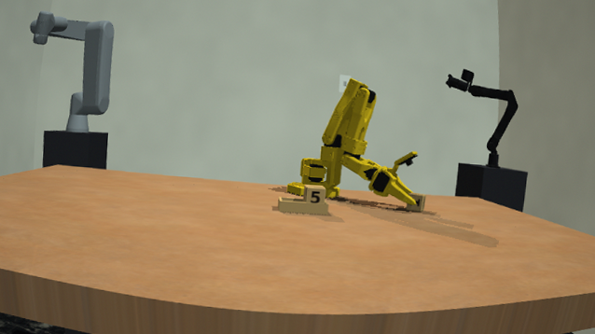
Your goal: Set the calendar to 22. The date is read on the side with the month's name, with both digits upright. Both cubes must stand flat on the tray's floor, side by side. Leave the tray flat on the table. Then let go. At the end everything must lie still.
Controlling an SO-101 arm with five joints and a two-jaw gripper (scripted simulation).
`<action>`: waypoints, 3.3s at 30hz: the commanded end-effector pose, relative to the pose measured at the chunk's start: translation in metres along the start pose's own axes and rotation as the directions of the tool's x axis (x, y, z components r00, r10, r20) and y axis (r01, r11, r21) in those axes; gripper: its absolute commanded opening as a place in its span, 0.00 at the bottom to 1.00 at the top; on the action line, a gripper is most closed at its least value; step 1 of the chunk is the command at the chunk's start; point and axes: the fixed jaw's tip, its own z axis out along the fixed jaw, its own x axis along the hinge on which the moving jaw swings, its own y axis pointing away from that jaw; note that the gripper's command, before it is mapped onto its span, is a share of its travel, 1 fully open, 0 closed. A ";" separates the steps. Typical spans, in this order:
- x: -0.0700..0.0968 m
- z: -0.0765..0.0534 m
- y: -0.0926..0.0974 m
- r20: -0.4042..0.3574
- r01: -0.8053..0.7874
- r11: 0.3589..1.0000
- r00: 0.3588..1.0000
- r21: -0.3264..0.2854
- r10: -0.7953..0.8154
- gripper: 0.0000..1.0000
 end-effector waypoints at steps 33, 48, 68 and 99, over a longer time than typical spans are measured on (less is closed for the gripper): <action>-0.007 0.002 -0.001 0.038 0.004 1.000 0.999 0.006 -0.005 0.34; -0.010 0.002 -0.001 0.038 0.004 1.000 0.999 0.006 -0.005 0.36; -0.051 -0.016 -0.001 0.038 0.004 1.000 0.999 0.006 -0.005 0.36; -0.059 -0.019 -0.001 0.066 0.004 1.000 0.998 0.006 -0.005 0.36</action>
